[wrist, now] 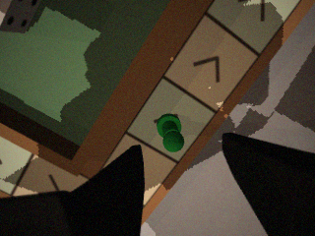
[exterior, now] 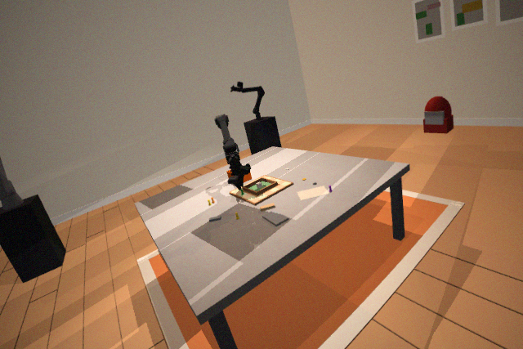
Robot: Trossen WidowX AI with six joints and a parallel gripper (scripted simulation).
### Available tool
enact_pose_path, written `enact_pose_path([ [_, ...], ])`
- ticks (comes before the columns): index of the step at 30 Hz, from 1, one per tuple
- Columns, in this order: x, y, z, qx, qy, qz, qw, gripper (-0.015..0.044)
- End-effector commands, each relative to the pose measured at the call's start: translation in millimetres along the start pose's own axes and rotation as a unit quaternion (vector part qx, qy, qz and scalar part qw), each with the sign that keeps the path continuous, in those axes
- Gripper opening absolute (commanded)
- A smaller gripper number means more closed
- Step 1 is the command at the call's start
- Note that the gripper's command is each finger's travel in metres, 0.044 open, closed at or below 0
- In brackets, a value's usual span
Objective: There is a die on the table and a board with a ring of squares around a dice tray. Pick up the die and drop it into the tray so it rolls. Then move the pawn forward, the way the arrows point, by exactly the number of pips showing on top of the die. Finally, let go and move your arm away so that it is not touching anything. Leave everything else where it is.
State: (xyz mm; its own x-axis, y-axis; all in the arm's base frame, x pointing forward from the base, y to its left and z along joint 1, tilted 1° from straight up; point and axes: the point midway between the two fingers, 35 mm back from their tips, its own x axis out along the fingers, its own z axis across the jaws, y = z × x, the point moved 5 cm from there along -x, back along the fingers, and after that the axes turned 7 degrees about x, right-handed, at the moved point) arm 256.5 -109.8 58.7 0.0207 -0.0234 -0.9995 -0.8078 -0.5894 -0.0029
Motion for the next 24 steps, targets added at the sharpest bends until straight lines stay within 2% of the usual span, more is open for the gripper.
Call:
enact_pose_path([
  [1,8.5,1.0,1.3,-0.003,-0.004,0.003,1.0,0.02],
  [18,32.9,2.0,2.4,-0.003,-0.004,0.003,1.0,0.02],
  [23,32.9,2.0,2.4,-0.003,-0.004,0.003,1.0,0.0069],
  [24,32.9,2.0,2.4,-0.003,-0.004,0.003,1.0,0.0062],
])
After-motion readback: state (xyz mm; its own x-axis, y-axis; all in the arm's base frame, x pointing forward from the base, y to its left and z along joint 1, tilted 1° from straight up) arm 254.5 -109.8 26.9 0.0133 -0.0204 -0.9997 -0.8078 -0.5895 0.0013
